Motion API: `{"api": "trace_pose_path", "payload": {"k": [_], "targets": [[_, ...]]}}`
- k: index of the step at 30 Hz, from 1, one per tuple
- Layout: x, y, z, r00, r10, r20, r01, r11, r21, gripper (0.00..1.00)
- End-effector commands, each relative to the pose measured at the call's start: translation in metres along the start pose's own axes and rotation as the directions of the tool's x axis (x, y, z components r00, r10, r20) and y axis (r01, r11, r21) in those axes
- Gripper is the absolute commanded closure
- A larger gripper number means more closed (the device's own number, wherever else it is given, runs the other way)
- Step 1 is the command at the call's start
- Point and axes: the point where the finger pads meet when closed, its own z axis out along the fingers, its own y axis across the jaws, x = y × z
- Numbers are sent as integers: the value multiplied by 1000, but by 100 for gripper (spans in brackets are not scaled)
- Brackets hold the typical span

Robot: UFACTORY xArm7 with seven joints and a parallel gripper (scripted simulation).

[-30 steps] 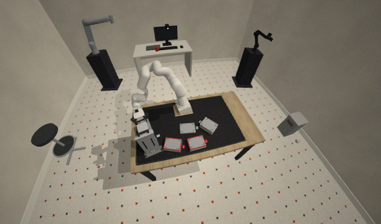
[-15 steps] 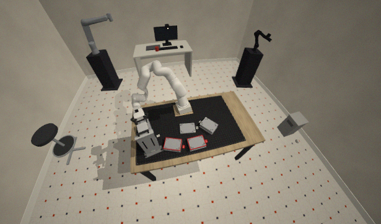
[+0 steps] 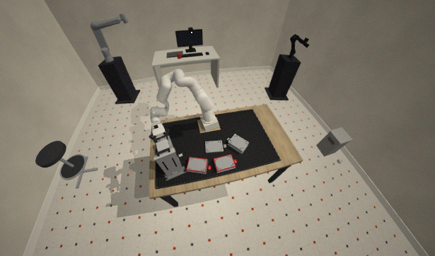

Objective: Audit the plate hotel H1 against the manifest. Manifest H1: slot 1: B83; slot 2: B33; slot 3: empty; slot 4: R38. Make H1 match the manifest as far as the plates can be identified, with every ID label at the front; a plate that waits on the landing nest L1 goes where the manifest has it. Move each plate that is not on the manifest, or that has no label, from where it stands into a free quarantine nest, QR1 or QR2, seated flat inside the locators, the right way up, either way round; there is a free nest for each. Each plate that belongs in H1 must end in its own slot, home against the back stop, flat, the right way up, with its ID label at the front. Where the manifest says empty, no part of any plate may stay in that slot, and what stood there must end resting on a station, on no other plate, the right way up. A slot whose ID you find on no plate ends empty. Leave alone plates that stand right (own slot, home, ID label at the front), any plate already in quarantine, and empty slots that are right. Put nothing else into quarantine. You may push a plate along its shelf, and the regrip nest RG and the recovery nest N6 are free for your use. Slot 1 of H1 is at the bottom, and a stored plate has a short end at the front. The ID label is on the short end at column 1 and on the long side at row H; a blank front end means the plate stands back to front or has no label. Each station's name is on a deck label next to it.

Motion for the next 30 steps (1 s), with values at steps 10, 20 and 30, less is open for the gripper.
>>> {"api": "trace_pose_path", "payload": {"k": [10,20,30], "targets": [[1,1,0,1000,-4,0,4,1000,0,0],[1,1,0,1000,-4,0,4,1000,0,0],[1,1,-19,1000,-4,0,4,1000,0,0]]}}
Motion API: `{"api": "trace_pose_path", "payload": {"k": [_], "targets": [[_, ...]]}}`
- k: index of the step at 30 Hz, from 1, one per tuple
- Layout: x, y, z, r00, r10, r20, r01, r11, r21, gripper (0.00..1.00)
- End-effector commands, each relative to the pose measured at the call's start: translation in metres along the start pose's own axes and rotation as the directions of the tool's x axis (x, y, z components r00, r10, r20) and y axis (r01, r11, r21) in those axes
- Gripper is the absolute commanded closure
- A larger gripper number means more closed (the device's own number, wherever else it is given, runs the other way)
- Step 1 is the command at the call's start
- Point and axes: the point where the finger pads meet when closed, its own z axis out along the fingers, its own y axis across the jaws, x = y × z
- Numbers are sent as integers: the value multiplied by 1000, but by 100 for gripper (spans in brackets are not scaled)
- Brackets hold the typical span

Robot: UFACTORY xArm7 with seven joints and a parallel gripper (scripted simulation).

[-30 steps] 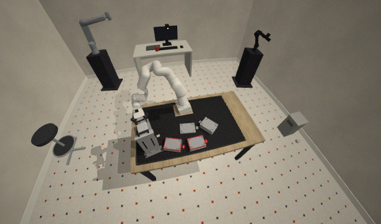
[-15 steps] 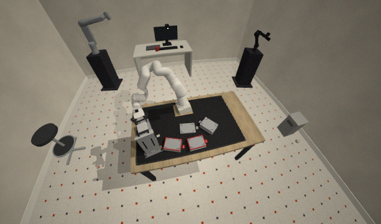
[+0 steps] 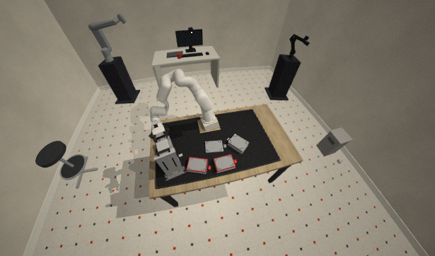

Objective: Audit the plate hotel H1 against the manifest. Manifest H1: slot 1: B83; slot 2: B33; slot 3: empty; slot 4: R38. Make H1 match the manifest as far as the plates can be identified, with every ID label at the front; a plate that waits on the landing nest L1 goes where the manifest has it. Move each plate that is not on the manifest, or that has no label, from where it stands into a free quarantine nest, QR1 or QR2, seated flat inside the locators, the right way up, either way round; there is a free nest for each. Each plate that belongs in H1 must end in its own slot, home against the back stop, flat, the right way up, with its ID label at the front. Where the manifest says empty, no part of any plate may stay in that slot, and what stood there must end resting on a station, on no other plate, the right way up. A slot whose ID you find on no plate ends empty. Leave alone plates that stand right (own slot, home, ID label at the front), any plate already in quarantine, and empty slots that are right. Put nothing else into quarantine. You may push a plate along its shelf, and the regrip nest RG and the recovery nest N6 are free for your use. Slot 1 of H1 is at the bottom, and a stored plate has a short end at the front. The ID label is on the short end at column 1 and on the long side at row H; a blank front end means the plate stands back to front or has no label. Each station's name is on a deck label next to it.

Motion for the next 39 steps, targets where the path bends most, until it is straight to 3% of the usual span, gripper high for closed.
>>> {"api": "trace_pose_path", "payload": {"k": [1,4,10,32,39], "targets": [[1,1,-13,1000,-4,0,4,1000,0,0],[1,1,-21,1000,-4,0,4,1000,0,0],[1,1,-21,1000,-4,0,4,1000,0,0],[-52,1,-21,1000,-4,0,4,1000,0,0],[-52,1,-16,1000,-4,0,4,1000,0,0]]}}
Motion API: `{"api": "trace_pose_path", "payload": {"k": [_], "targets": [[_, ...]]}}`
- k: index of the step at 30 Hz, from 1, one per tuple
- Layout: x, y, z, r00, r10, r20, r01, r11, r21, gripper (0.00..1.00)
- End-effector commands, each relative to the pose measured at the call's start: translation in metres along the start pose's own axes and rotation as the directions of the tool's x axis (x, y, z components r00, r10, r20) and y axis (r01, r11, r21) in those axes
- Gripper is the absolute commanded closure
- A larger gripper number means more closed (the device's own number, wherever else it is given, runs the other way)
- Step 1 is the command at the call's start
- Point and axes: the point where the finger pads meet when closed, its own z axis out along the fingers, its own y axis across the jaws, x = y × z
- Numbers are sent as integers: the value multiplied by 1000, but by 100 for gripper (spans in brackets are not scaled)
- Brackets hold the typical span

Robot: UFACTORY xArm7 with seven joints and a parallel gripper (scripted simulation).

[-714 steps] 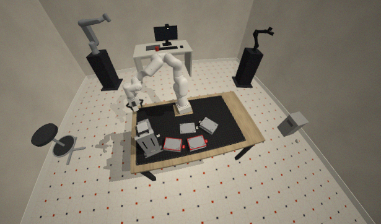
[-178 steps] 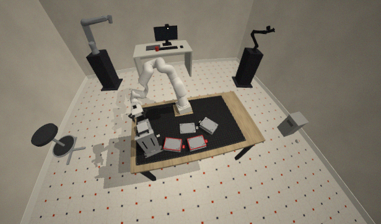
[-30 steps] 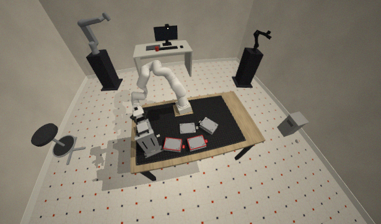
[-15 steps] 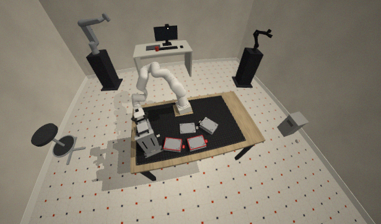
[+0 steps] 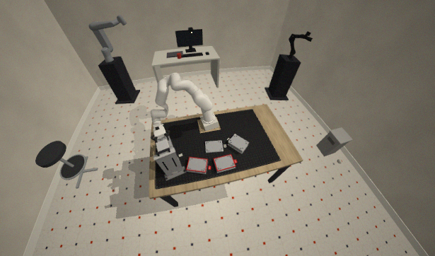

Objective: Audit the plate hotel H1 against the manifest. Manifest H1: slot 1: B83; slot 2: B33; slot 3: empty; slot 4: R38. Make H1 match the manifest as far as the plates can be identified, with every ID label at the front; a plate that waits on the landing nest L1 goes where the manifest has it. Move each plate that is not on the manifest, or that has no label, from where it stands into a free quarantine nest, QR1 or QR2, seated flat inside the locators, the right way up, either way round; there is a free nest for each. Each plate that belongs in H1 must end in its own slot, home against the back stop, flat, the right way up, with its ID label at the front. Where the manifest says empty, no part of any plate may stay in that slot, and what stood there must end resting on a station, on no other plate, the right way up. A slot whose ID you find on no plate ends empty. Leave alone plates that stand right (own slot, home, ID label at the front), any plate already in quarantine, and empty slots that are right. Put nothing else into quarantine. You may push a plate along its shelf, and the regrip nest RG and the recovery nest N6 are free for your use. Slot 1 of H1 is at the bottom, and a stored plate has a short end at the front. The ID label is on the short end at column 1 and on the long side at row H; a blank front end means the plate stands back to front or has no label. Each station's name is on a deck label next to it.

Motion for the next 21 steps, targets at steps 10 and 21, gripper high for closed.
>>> {"api": "trace_pose_path", "payload": {"k": [10,21], "targets": [[1,1,27,1000,-4,-1,4,1000,1,0],[1,1,30,1000,-4,-1,4,1000,1,0]]}}
